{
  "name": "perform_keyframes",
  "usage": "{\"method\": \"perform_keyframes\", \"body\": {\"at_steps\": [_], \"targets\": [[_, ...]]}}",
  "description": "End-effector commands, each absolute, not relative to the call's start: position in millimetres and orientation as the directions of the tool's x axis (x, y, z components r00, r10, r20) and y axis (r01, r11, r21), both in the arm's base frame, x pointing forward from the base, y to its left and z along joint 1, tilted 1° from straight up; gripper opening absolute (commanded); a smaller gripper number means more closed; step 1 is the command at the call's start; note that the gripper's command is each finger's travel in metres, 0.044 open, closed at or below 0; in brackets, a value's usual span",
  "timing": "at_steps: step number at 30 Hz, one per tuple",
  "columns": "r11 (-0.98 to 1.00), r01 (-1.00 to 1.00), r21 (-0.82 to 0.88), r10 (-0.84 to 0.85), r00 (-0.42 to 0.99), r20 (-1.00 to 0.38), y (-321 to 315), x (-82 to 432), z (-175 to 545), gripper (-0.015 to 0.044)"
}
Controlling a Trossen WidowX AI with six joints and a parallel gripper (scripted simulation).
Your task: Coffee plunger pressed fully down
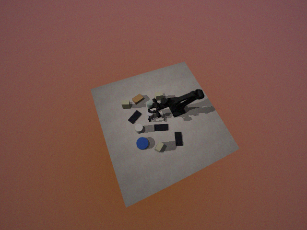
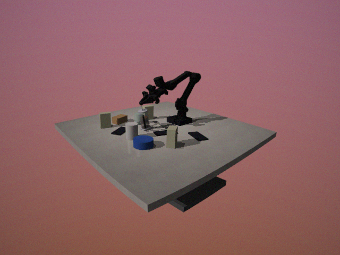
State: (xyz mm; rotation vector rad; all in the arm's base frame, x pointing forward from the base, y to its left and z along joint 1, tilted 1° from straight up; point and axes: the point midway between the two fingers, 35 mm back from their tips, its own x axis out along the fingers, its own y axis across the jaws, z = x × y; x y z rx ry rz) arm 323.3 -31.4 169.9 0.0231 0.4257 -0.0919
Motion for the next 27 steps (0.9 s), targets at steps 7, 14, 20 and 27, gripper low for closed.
{"method": "perform_keyframes", "body": {"at_steps": [7,14,20,27], "targets": [[0.995,0.098,0.008,-0.082,0.868,-0.489,-31.1,321.6,143.0,0.0113],[0.995,0.098,0.008,-0.082,0.868,-0.489,-31.2,323.1,143.5,0.0113],[0.995,0.098,0.008,-0.082,0.868,-0.489,-31.3,324.1,143.8,0.0113],[0.995,0.098,0.008,-0.082,0.869,-0.489,-31.3,325.3,144.3,0.0113]]}}
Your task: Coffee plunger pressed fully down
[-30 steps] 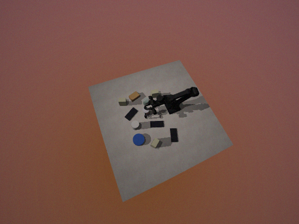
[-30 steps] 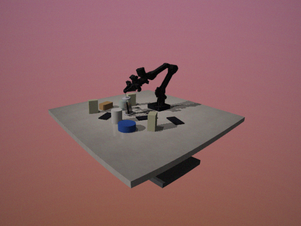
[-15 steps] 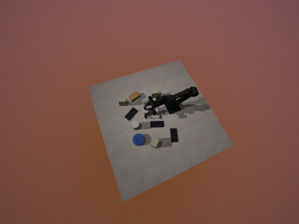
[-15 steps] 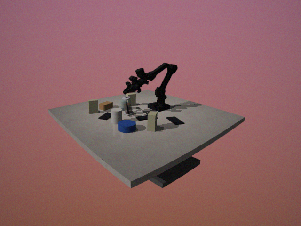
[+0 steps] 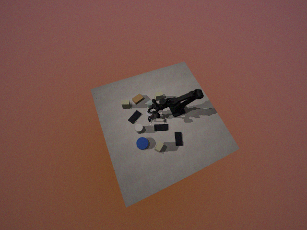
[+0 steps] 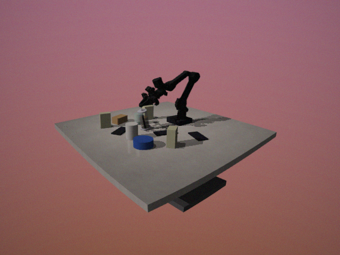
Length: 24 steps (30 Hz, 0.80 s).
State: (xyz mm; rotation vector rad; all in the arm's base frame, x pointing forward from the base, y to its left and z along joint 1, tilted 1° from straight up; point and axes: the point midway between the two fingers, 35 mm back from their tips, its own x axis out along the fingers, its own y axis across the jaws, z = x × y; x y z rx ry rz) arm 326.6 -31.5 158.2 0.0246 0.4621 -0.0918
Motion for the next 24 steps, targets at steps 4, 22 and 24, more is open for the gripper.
{"method": "perform_keyframes", "body": {"at_steps": [4,22,24], "targets": [[0.995,0.098,0.008,-0.082,0.869,-0.489,-31.4,325.9,144.6,0.0113],[0.995,0.098,0.008,-0.082,0.869,-0.489,-31.5,328.5,145.5,0.0113],[0.995,0.098,0.008,-0.082,0.869,-0.489,-31.6,328.8,145.6,0.0113]]}}
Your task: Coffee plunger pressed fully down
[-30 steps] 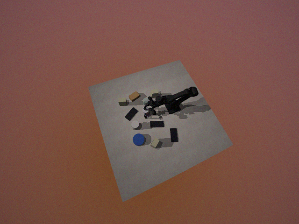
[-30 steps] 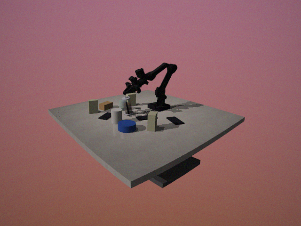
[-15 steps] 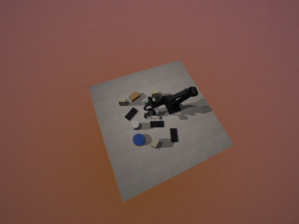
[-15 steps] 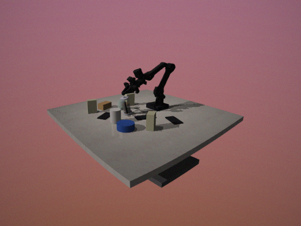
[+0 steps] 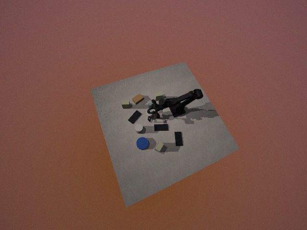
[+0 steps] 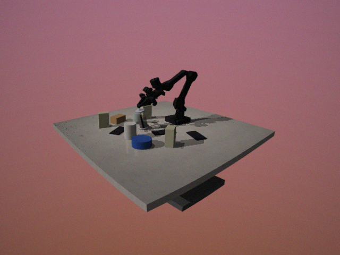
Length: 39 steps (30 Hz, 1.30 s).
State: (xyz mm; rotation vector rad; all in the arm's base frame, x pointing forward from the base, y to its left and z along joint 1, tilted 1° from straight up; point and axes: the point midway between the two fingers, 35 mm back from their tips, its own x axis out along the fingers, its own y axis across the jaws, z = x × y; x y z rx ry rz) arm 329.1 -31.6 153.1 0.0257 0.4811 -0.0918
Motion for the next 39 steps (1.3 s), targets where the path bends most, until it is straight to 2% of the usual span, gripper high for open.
{"method": "perform_keyframes", "body": {"at_steps": [1,38,39], "targets": [[0.995,0.098,0.008,-0.082,0.869,-0.489,-31.6,329.0,145.6,0.0113],[0.996,0.094,0.003,-0.082,0.877,-0.474,-31.8,333.1,151.2,0.0113],[0.996,0.094,0.003,-0.082,0.877,-0.474,-31.8,333.1,151.2,0.0139]]}}
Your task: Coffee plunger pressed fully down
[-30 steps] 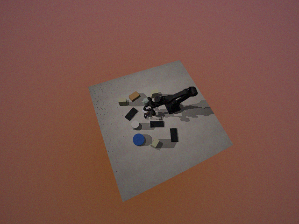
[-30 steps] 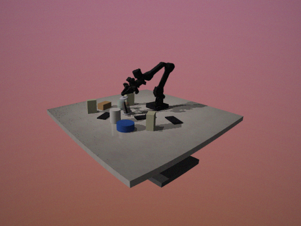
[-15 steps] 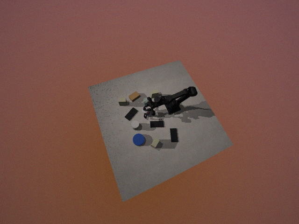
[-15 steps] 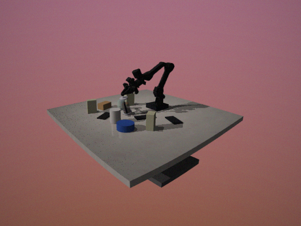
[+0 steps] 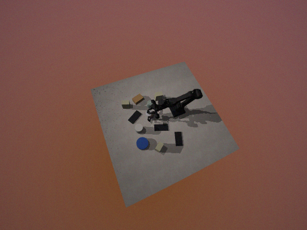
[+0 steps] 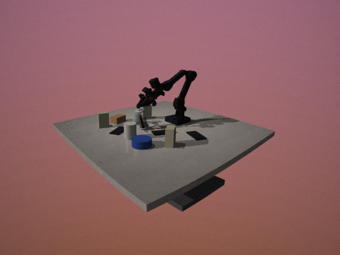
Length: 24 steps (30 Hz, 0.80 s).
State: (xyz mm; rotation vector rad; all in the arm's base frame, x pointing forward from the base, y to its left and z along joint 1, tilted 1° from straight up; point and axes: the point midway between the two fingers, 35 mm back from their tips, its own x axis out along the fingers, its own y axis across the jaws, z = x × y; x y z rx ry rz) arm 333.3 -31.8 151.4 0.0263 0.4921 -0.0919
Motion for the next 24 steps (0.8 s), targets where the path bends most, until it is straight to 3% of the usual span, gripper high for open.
{"method": "perform_keyframes", "body": {"at_steps": [1,11,16,24], "targets": [[0.996,0.094,0.003,-0.082,0.877,-0.474,-32,333,151,0.0166],[0.996,0.094,0.003,-0.082,0.877,-0.474,-32,333,151,0.0428],[0.995,0.095,0.003,-0.082,0.876,-0.475,-33,331,159,0.0440],[0.995,0.101,0.008,-0.084,0.867,-0.491,-31,289,230,0.0440]]}}
